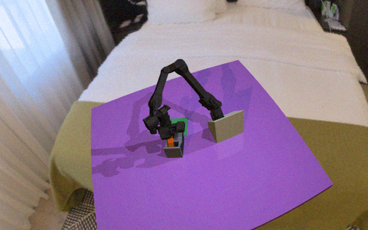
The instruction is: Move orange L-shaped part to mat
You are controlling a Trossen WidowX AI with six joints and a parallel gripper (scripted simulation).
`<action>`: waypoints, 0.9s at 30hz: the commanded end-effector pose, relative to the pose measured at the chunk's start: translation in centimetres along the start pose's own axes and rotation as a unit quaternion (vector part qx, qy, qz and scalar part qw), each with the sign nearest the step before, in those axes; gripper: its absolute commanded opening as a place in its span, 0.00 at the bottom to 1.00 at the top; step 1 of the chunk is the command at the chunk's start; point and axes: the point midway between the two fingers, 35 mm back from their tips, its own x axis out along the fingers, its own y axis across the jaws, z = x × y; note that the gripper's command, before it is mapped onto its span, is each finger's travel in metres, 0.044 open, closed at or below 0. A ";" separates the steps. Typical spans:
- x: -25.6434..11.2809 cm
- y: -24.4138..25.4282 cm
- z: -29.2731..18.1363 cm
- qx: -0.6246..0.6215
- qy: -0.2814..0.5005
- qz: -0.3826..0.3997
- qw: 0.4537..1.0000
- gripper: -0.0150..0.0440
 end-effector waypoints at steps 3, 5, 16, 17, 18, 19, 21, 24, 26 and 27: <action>-1.1 -0.1 0.1 0.003 -0.003 -0.002 1.000 0.25; -1.4 -0.1 0.1 0.003 -0.003 -0.002 1.000 0.25; -3.2 -0.1 0.1 0.002 -0.003 -0.001 1.000 0.25; -3.3 -0.1 0.1 0.002 -0.003 -0.001 1.000 0.25; -3.5 -0.1 0.1 0.002 -0.003 -0.001 1.000 0.25; -3.6 -0.1 0.1 0.002 -0.003 -0.001 1.000 0.25; -3.9 -0.1 0.1 0.002 -0.003 -0.001 1.000 0.25; -4.4 -0.1 0.1 0.002 -0.003 -0.001 1.000 0.25; -4.7 -0.1 0.1 0.002 -0.003 -0.001 1.000 0.25; -4.9 -0.1 0.1 0.002 -0.003 -0.001 1.000 0.25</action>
